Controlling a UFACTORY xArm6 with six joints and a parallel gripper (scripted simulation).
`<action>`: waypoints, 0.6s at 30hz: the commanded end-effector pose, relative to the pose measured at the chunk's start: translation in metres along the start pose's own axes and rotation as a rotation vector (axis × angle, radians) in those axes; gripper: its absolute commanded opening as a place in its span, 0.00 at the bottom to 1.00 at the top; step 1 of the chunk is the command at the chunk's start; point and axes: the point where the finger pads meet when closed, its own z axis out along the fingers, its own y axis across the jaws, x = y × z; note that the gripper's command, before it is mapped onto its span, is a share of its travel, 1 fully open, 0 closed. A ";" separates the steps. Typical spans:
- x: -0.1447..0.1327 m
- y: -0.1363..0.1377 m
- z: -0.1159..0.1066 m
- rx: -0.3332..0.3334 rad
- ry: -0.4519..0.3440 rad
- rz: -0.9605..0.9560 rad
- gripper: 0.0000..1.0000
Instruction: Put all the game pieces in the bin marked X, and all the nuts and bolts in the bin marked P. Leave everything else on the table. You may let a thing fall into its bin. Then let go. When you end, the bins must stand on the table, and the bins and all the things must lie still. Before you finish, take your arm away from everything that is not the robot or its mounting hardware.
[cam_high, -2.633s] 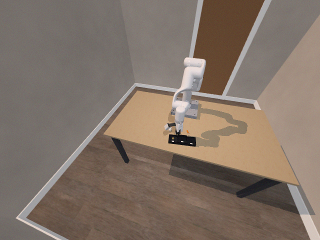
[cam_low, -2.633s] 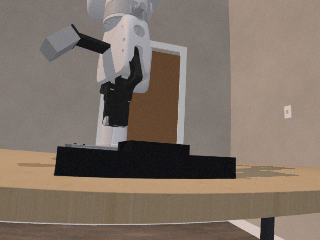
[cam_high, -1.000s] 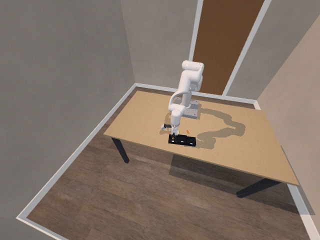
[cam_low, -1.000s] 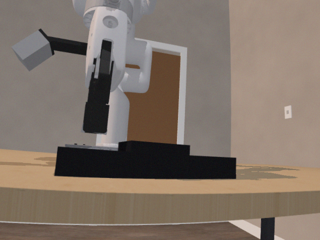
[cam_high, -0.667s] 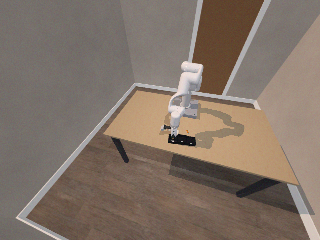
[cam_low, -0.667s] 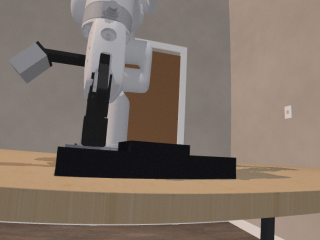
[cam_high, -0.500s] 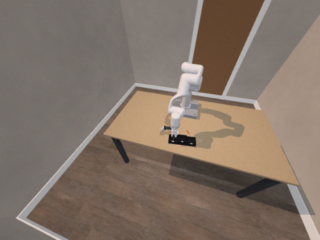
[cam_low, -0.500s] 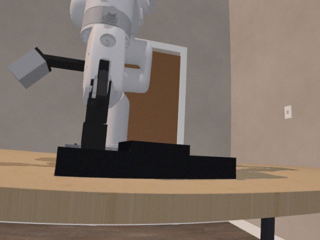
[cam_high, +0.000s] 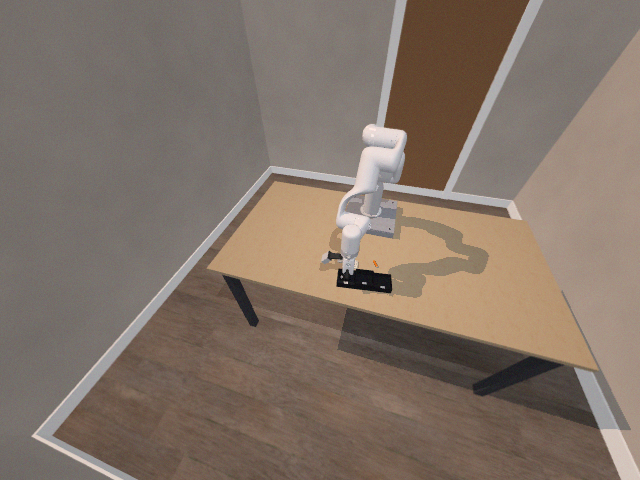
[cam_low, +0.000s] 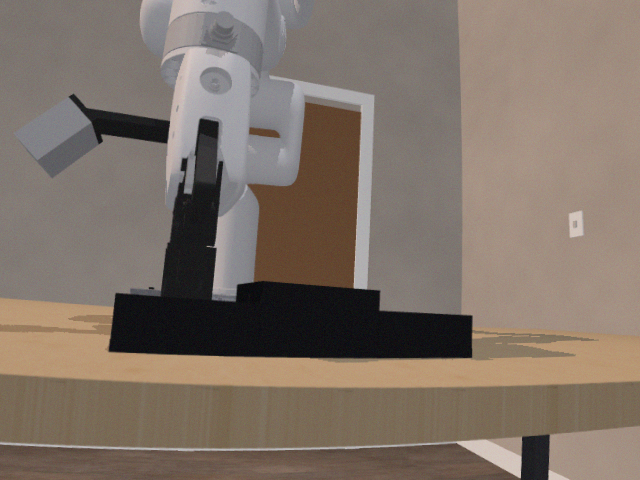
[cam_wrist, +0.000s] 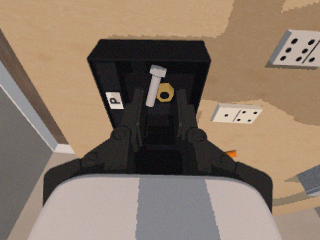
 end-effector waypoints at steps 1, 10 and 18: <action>0.000 -0.002 -0.002 0.004 0.001 0.000 0.29; 0.000 -0.002 -0.002 0.004 0.001 0.000 0.29; 0.000 -0.002 -0.008 0.004 0.001 0.000 0.29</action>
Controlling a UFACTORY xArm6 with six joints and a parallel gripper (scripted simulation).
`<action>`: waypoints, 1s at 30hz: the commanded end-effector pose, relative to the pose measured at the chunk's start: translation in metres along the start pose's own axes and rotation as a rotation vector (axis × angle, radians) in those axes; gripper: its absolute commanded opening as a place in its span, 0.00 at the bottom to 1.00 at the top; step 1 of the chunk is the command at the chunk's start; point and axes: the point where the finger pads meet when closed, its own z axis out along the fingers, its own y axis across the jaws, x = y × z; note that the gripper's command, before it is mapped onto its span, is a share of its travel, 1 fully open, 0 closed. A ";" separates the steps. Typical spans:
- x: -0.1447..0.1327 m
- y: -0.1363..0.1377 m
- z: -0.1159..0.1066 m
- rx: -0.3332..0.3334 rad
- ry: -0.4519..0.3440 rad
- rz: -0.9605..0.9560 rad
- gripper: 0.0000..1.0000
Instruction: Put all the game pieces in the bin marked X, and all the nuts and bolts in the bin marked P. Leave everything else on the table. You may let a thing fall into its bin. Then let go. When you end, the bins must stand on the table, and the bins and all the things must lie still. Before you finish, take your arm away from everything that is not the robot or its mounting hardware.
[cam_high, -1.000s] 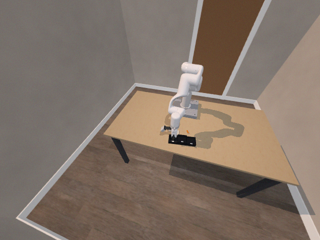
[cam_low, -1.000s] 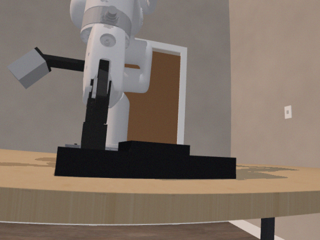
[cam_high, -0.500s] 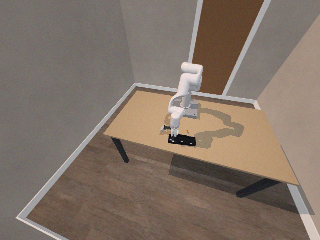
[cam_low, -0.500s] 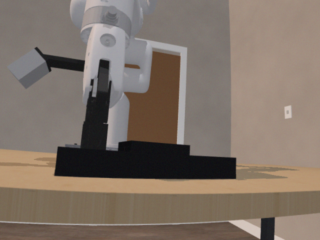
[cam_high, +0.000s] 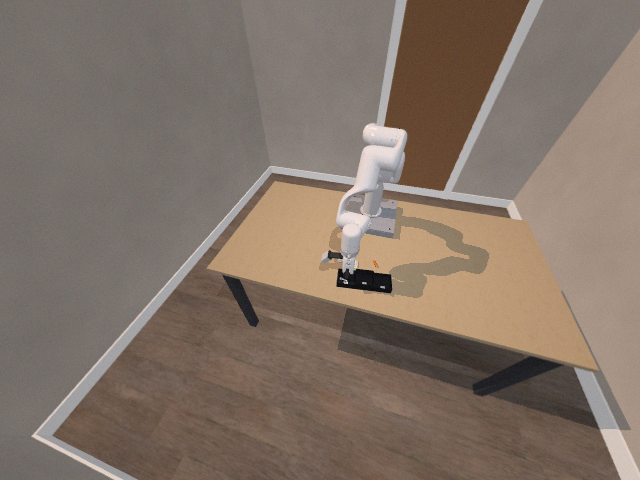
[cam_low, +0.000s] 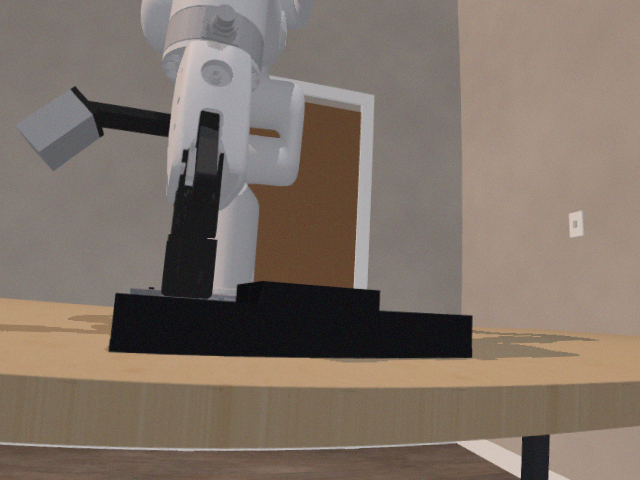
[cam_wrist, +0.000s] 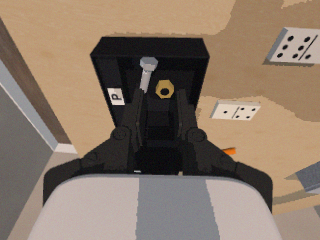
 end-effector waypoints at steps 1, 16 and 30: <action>0.000 -0.001 -0.004 0.004 0.001 0.000 0.29; 0.000 -0.001 -0.023 0.004 0.001 0.000 0.29; -0.010 0.022 -0.039 0.004 0.001 -0.150 0.41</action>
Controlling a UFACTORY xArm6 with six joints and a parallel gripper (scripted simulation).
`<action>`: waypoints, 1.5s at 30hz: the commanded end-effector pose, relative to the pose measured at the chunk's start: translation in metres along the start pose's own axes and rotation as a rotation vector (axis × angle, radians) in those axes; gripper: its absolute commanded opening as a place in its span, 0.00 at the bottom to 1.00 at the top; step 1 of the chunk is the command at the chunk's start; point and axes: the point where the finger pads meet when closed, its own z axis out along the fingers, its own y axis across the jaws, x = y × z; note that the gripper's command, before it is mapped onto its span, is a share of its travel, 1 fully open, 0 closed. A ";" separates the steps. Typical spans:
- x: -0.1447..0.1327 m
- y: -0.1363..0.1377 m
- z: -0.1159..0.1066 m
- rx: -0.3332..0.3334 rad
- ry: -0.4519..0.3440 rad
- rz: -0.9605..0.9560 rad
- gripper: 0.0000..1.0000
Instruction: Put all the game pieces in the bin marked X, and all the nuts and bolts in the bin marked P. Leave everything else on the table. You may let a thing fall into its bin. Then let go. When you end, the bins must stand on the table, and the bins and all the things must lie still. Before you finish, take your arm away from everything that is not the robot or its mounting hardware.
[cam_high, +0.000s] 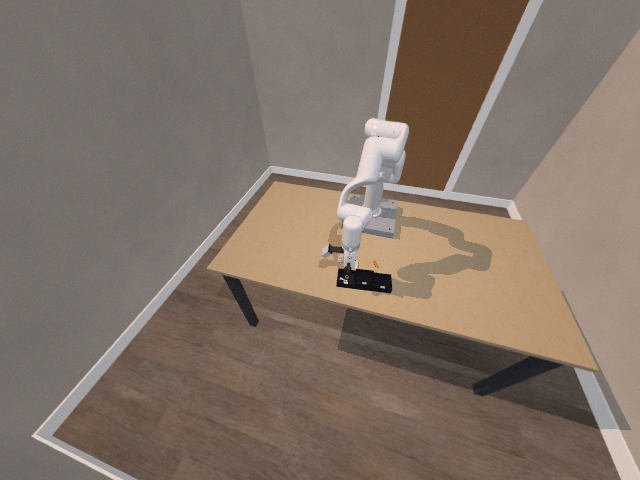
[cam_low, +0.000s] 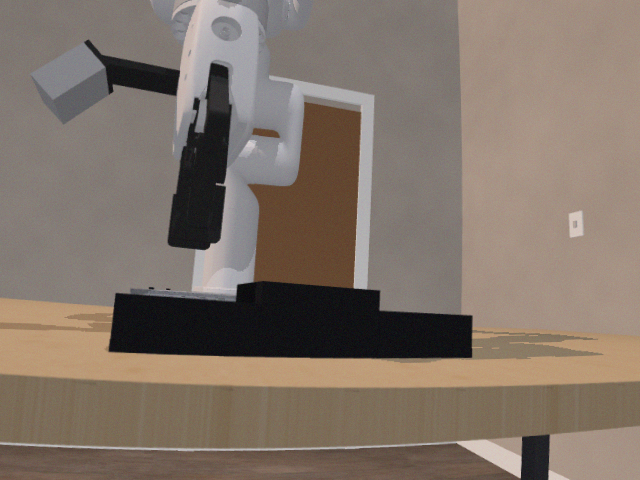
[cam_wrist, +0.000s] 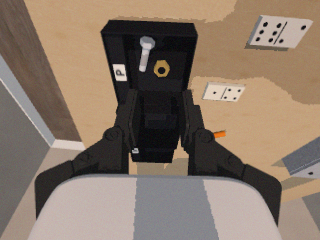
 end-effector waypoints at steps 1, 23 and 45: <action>-0.012 0.026 -0.001 0.005 0.001 -0.157 0.41; -0.040 0.085 0.000 -0.009 0.014 -0.852 0.41; -0.040 0.085 0.000 0.003 0.003 -1.497 0.41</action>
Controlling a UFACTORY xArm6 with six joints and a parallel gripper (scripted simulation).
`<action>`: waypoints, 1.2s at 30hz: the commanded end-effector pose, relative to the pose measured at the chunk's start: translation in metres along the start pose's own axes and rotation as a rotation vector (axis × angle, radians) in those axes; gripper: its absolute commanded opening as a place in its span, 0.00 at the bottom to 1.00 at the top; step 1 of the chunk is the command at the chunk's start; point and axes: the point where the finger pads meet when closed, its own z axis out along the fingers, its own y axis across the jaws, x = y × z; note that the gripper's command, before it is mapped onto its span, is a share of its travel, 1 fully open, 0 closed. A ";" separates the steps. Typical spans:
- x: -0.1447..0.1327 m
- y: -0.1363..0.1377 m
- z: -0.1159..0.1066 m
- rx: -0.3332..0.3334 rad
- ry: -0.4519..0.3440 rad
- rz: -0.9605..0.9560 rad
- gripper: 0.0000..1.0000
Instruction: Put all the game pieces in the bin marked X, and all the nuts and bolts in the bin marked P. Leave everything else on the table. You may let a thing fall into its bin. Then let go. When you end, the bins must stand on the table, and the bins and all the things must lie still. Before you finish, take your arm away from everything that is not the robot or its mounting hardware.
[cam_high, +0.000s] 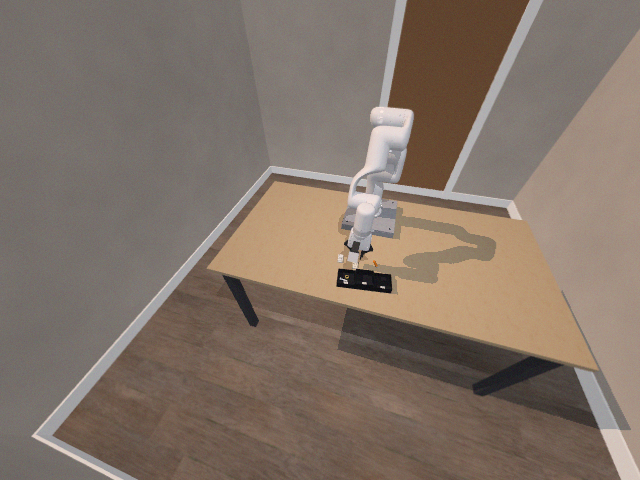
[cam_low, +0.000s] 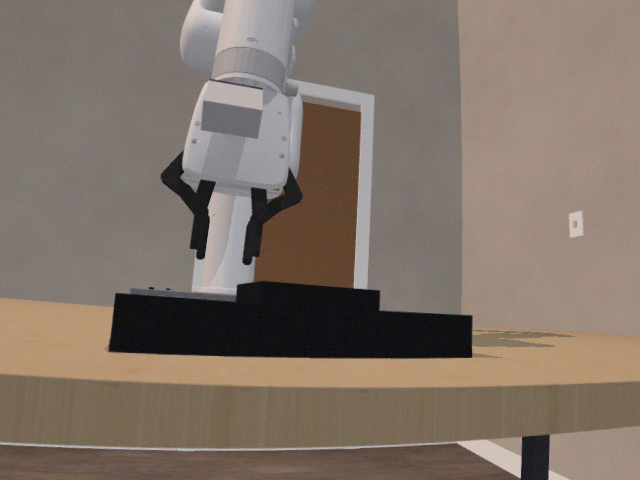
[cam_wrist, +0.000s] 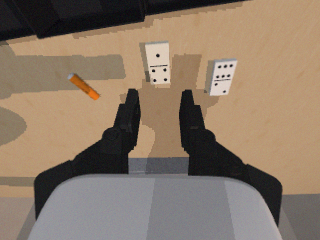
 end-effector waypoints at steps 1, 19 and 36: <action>0.001 0.000 -0.001 0.031 0.000 -0.087 0.41; 0.002 0.000 -0.001 0.031 0.000 -0.086 0.41; 0.001 0.000 0.011 0.031 0.000 -0.087 0.41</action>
